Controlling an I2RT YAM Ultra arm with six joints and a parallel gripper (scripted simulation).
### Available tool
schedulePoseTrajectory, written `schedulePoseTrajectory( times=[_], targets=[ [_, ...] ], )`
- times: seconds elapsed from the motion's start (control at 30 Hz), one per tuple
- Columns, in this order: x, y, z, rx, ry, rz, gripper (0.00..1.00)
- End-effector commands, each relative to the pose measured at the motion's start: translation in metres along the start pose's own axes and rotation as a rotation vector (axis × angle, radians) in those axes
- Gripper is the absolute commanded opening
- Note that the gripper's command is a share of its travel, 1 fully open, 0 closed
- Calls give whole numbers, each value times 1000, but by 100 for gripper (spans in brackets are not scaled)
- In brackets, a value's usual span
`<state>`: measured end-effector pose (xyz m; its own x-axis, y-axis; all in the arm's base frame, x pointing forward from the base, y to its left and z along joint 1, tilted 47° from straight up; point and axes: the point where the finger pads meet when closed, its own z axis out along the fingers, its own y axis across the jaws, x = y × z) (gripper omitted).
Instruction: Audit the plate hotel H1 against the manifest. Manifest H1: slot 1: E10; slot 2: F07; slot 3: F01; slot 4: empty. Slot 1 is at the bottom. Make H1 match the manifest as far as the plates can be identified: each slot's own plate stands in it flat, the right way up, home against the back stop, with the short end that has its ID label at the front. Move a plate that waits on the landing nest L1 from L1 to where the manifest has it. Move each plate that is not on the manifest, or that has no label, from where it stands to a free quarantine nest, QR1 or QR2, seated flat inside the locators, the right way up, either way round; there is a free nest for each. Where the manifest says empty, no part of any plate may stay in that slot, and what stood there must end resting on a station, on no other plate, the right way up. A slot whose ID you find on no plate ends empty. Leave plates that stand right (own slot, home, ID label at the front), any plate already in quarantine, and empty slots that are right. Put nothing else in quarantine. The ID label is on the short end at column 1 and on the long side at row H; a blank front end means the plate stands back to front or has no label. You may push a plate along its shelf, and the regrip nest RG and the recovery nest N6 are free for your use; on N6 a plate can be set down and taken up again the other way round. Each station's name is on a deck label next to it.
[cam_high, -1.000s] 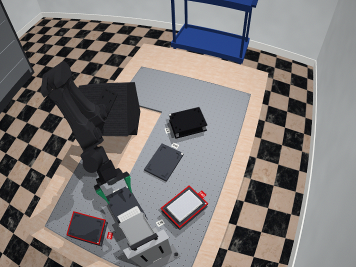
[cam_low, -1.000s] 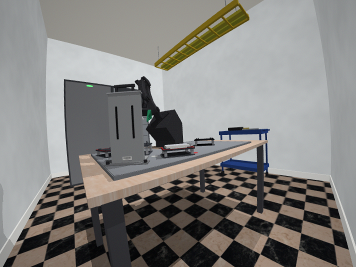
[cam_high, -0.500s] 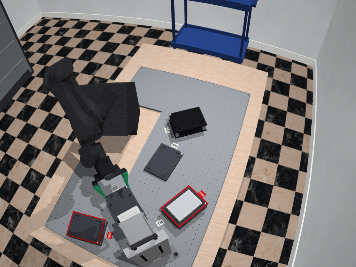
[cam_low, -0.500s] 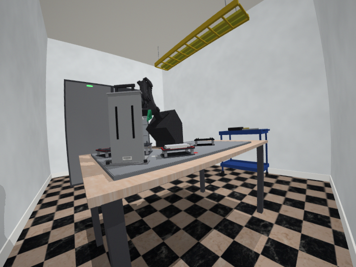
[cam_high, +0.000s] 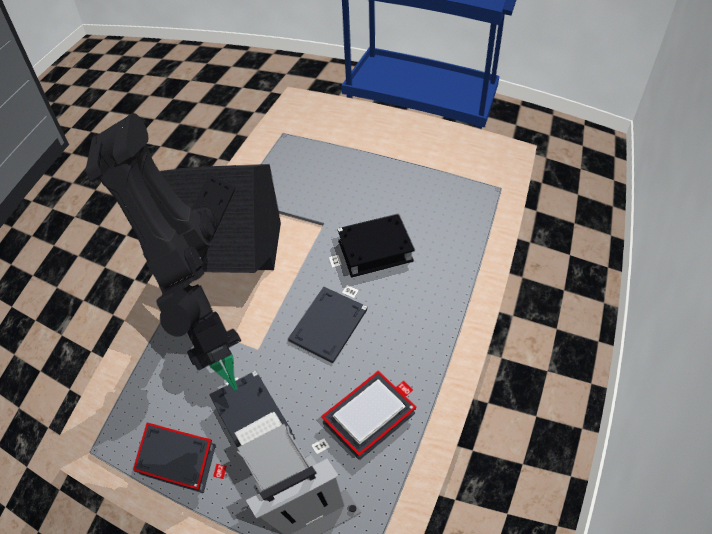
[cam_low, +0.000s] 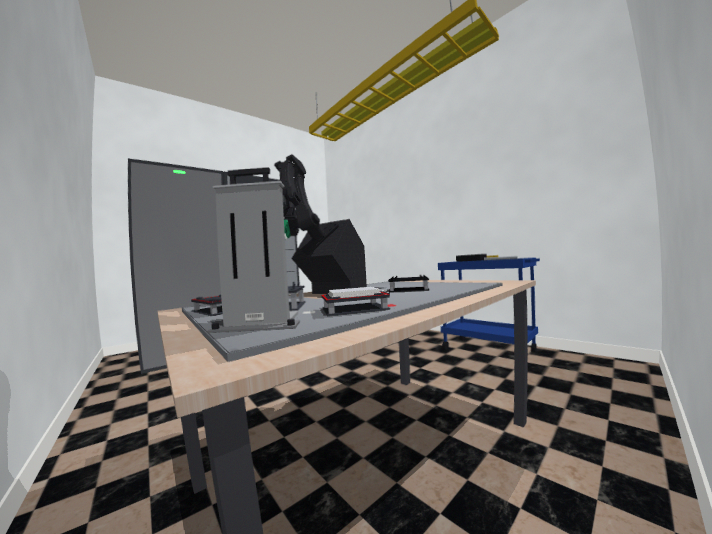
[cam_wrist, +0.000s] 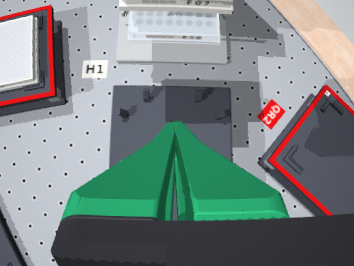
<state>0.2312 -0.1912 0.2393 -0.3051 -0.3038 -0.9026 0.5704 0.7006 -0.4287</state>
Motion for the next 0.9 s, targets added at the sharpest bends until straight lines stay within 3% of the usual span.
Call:
schedulePoseTrajectory(
  times=[0.0, 0.43, 0.53, 0.87],
  targets=[
    [-6, 0, 1, -6, -22, -2, 0],
    [-5, 0, 1, -4, -21, -2, 0],
    [-17, 0, 5, -12, -42, -6, 0],
    [-20, -1, 9, -5, -39, -5, 0]
  ],
)
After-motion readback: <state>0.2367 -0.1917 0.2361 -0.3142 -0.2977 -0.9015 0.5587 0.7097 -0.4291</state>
